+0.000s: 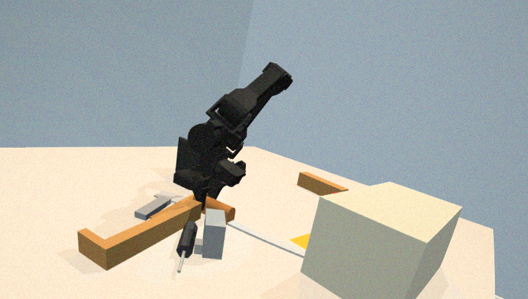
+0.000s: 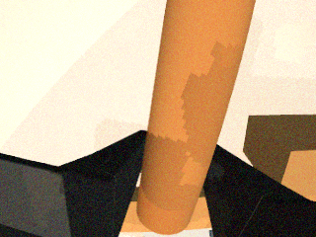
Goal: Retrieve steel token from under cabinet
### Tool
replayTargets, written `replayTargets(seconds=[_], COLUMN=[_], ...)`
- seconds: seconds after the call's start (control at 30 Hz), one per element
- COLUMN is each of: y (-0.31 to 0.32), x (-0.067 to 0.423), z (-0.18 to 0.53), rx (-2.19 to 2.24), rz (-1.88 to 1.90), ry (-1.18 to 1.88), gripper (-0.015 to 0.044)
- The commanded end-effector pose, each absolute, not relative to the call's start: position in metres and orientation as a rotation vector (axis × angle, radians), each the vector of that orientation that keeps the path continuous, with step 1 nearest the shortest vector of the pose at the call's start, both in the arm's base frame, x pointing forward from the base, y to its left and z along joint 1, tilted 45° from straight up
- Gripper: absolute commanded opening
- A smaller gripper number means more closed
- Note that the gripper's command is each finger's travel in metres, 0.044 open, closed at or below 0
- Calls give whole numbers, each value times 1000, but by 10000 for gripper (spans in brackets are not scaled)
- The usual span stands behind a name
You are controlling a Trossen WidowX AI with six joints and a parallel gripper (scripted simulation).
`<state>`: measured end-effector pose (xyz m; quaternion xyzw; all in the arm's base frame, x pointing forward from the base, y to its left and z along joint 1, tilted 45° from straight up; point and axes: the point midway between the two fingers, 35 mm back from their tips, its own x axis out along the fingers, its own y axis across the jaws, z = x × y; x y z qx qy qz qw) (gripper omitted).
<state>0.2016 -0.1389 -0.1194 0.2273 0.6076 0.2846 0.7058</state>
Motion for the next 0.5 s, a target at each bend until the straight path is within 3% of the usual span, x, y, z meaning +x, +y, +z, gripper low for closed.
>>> replayTargets(seconds=[0.0,0.03,0.47], y=[-139,-139,-140], x=[202,202,217], z=[-120,-120,-118], rx=[504,504,532], rz=[632,632,611], ry=[1349,1349,1360], gripper=[26,0,0])
